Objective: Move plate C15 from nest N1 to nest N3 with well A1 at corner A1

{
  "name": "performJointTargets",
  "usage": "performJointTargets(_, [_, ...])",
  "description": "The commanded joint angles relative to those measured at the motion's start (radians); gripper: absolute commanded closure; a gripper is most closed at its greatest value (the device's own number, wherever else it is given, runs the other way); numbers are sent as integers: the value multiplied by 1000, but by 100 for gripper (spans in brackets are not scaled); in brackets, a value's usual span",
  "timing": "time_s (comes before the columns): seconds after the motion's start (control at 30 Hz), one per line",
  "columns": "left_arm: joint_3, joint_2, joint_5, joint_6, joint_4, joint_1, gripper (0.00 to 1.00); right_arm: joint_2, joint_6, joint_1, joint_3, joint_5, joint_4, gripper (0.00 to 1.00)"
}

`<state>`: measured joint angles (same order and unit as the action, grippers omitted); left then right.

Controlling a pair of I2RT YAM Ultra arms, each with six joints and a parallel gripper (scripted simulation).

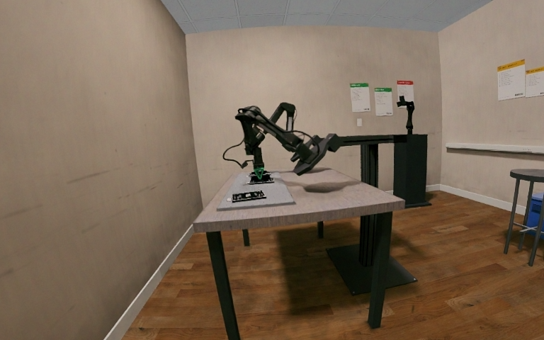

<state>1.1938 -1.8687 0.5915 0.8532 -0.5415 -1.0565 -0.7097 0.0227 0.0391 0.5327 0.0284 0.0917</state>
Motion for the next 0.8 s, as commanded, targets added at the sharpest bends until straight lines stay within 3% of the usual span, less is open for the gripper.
performJointTargets(0.0, [29,1,-8,19,-53,-15,21,17,-1,3,5,5,2,0])
performJointTargets(0.77, [34,22,-5,31,-76,-24,21,17,-1,3,5,5,2,0])
